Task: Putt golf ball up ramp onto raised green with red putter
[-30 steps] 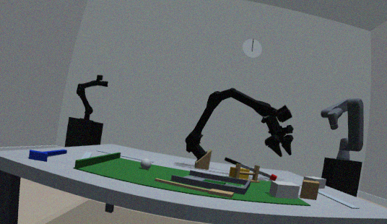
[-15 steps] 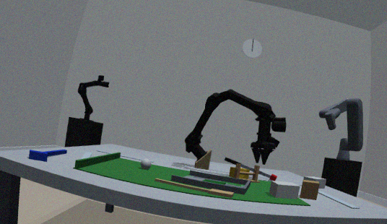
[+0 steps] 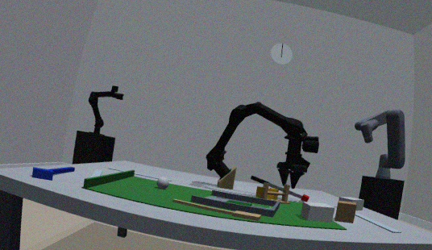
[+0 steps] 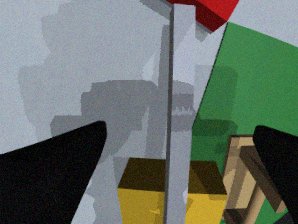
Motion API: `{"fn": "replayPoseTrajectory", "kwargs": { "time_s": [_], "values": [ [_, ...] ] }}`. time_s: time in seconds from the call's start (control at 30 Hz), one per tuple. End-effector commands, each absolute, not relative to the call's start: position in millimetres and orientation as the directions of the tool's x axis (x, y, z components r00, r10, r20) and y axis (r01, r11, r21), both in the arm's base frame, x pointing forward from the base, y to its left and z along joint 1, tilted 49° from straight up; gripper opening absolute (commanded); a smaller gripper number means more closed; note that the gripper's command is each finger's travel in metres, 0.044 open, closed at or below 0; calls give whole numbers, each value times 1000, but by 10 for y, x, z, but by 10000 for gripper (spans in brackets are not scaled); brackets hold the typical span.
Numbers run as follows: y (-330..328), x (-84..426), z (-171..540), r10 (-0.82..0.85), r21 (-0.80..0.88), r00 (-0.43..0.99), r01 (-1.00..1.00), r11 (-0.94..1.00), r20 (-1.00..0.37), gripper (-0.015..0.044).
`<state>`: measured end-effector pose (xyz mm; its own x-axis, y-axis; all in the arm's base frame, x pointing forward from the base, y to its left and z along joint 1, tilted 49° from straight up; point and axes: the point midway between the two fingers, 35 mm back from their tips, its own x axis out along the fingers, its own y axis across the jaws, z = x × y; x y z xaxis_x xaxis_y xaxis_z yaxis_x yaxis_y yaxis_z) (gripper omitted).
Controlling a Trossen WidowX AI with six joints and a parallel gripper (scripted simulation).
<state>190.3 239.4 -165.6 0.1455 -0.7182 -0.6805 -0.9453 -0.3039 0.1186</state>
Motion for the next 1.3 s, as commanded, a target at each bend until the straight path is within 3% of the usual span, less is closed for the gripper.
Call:
{"fn": "replayPoseTrajectory", "kwargs": {
  "time_s": [0.0, 0.87, 1.27],
  "values": [
    [2342, 1920, -1705, -718, 118, 151, -943, -310, -680, 440],
    [2028, 1988, -1990, -719, 118, 152, -943, -310, -679, 440],
    [2054, 1976, -1972, -718, 117, 148, -945, -305, -680, 125]
  ]
}}
